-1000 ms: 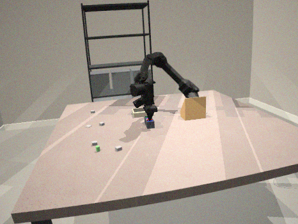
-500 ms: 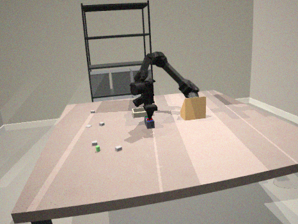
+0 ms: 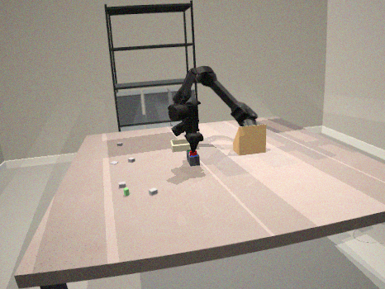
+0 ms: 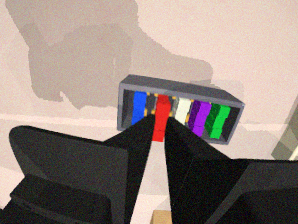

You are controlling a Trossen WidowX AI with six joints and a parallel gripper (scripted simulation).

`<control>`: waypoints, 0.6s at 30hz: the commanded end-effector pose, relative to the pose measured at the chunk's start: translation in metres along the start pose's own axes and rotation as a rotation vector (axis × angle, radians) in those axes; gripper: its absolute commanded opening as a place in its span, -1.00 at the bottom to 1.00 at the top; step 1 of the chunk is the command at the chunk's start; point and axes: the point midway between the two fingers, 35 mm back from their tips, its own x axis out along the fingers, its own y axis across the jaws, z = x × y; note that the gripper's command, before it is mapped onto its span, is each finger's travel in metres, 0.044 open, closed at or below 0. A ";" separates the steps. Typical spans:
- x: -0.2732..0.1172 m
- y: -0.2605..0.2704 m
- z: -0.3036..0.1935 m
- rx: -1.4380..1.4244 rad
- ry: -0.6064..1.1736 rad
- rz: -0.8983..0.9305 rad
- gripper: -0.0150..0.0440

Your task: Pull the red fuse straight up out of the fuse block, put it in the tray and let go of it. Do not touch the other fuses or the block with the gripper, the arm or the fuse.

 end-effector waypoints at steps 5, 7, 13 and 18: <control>-0.005 0.001 0.000 0.005 0.001 0.005 -0.49; -0.006 0.001 0.000 0.005 0.001 0.005 -0.49; -0.009 0.001 0.000 0.004 0.001 0.005 -0.49; -0.011 0.001 0.000 0.004 0.001 0.005 -0.49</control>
